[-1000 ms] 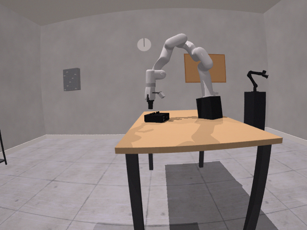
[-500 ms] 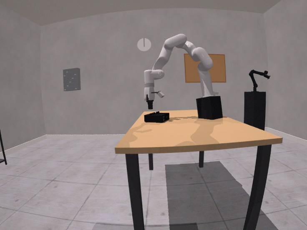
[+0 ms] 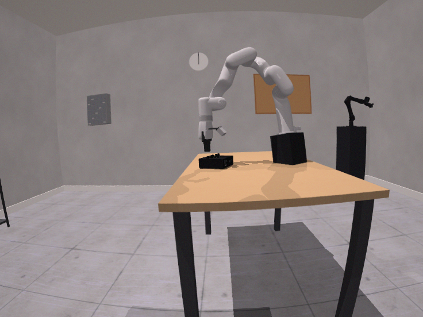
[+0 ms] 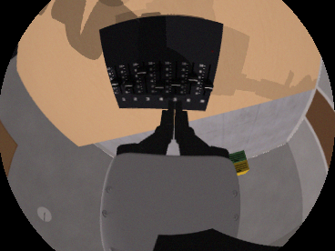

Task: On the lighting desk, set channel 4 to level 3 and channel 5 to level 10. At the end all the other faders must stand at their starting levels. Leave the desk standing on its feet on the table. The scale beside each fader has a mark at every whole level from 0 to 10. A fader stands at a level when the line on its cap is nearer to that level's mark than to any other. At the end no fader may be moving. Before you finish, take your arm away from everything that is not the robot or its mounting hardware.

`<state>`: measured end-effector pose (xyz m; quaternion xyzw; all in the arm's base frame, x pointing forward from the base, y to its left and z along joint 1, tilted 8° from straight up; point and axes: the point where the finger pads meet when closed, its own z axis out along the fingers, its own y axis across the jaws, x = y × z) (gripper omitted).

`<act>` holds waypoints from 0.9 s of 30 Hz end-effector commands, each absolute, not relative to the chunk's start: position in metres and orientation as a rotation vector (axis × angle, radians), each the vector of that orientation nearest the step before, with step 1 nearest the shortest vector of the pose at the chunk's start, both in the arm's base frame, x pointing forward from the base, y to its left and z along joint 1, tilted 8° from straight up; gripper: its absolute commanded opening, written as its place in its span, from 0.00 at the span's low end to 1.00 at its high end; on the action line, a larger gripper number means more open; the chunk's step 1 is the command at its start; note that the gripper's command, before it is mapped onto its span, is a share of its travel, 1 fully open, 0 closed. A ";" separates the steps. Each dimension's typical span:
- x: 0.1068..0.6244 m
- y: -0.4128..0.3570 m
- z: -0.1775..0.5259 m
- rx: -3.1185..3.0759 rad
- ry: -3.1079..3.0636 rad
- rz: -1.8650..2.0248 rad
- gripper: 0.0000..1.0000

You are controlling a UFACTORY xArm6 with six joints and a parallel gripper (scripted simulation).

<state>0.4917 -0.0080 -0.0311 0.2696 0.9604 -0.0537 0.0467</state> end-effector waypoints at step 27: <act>0.495 -0.010 -0.045 0.821 2.927 -0.162 0.00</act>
